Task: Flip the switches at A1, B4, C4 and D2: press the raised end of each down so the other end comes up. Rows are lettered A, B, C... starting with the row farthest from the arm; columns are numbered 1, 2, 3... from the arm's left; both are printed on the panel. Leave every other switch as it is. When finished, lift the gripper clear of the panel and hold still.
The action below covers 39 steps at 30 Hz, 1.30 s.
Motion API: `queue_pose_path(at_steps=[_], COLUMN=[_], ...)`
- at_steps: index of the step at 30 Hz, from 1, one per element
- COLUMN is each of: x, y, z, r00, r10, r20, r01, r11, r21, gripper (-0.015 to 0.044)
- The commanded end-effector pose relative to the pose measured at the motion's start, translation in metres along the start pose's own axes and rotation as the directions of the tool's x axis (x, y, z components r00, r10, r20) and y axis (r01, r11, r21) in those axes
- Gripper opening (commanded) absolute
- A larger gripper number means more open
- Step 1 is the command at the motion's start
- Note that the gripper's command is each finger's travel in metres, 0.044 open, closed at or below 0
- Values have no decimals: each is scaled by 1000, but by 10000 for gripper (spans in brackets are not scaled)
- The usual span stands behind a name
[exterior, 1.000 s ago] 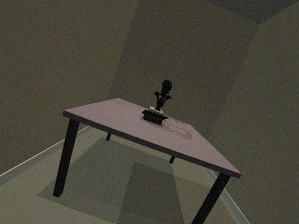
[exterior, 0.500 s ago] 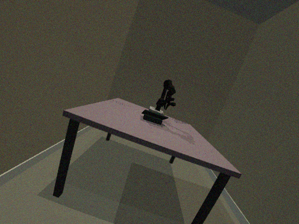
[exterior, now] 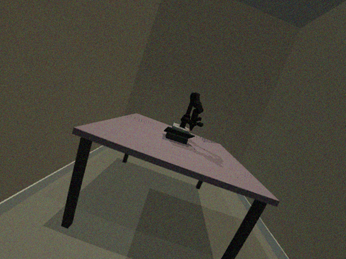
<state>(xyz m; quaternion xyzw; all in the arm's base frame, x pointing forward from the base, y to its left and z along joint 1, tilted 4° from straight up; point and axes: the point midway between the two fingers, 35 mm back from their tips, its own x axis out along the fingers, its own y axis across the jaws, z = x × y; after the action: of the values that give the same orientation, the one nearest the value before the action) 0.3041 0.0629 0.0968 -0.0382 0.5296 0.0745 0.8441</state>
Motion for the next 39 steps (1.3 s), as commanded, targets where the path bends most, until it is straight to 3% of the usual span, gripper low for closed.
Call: queue_pose_path(at_steps=[1,39], x=[10,25], y=[-1,-1], z=[0,1], r00=[1000,1000], r10=[-6,-6], r20=[1,1], r01=[6,6], r11=[1000,1000], r21=[4,4], gripper=[0,0])
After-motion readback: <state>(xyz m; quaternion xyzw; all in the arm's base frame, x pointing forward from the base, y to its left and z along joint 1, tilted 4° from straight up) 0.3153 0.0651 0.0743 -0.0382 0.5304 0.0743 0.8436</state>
